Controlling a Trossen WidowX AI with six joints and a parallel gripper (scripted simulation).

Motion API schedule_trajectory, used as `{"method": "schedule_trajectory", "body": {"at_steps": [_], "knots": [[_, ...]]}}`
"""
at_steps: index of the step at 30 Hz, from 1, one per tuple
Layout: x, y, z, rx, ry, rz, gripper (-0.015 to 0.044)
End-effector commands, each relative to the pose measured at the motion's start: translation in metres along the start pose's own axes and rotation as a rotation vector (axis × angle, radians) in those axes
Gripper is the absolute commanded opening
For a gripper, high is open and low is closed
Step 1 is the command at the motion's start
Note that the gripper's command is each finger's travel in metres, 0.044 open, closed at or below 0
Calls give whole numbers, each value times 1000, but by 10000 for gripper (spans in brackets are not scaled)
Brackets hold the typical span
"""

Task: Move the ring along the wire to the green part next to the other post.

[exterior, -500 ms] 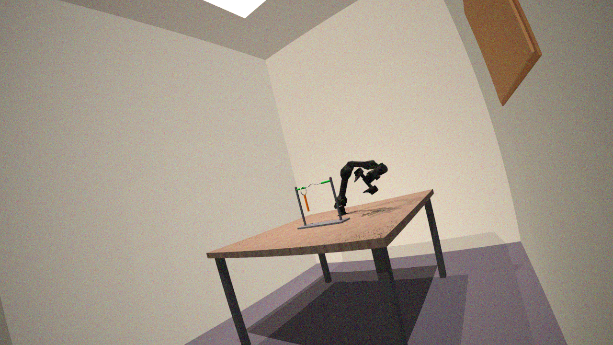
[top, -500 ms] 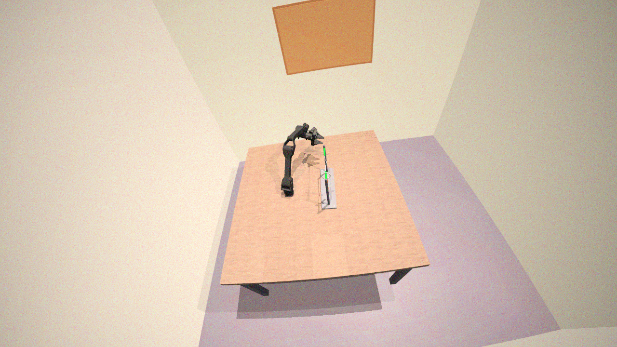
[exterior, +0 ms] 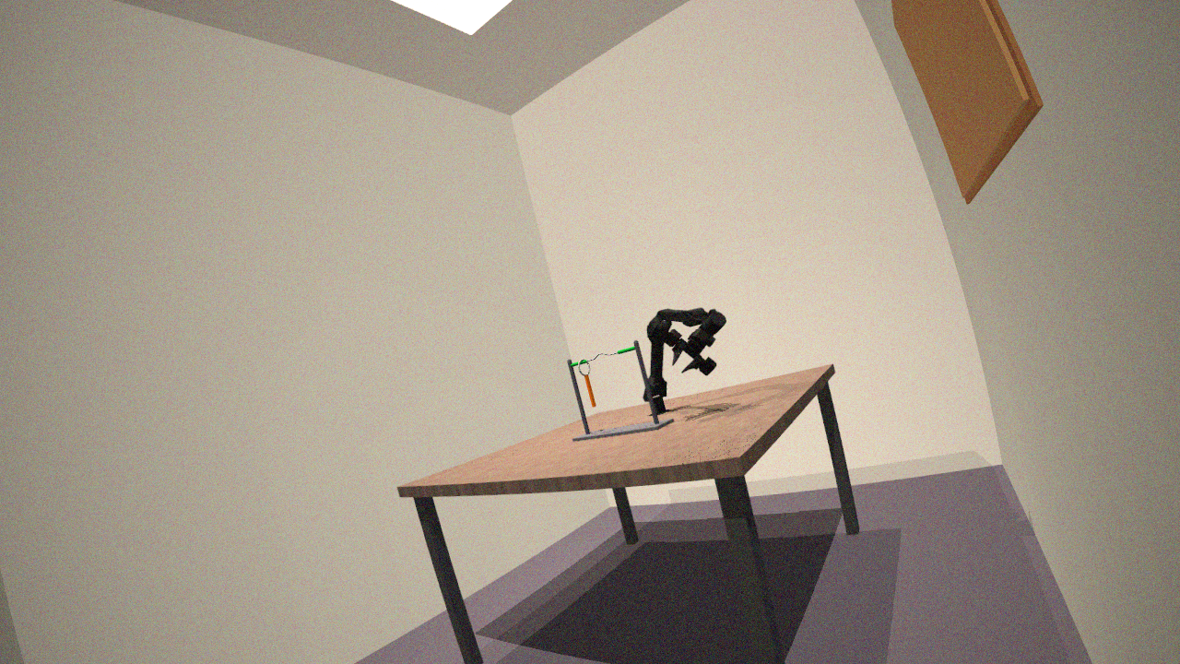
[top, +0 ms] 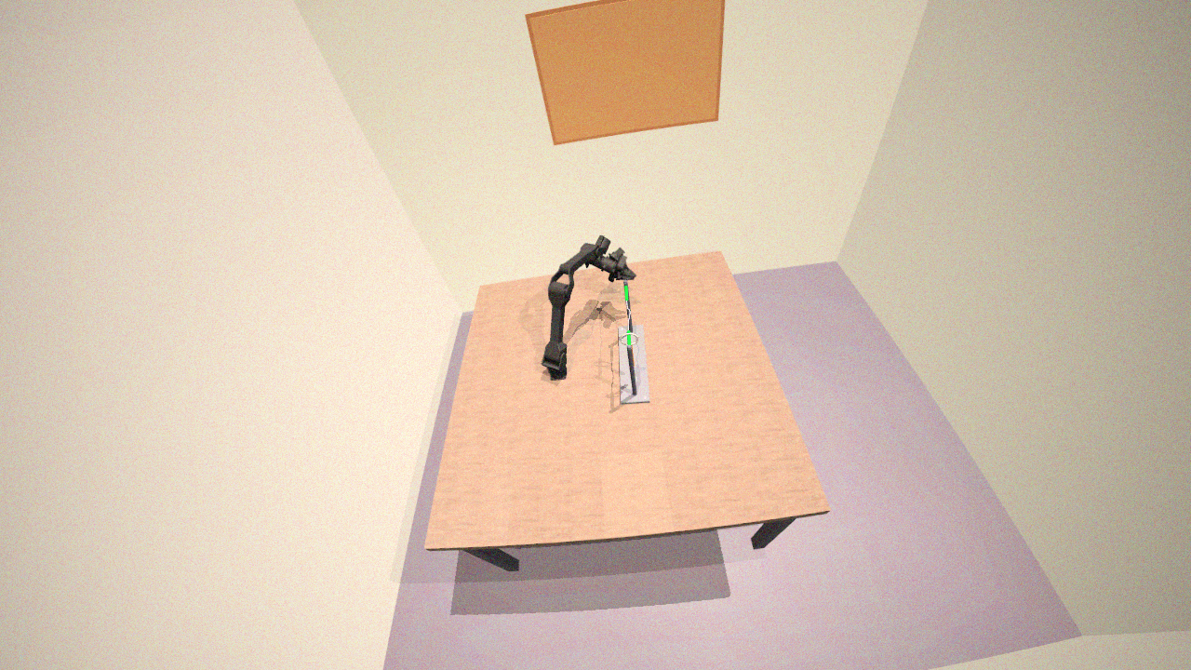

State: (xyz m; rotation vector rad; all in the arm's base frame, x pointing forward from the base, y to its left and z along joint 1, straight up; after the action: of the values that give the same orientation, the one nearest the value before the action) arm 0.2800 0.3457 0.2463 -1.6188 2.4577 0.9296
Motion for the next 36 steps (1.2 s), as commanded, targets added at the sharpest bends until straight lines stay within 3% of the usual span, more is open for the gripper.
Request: {"method": "schedule_trajectory", "body": {"at_steps": [1, 18, 36], "knots": [[3, -12, -13, -64, -51, 1, 160], [24, -60, -98, -317, -342, -119, 160], [90, -98, -208, -344, -568, -316, 160]]}}
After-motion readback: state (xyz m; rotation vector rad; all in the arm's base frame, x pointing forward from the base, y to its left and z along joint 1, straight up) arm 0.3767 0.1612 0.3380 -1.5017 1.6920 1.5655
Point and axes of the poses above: the point midway between the two fingers, 35 mm back from their tips, its own y axis back along the fingers, its own z axis across the jaws, x = y × z, the point moved 7 cm from there along y, back along the fingers, and after that the axes turned 4 degrees about y, right-handed, at the moved point
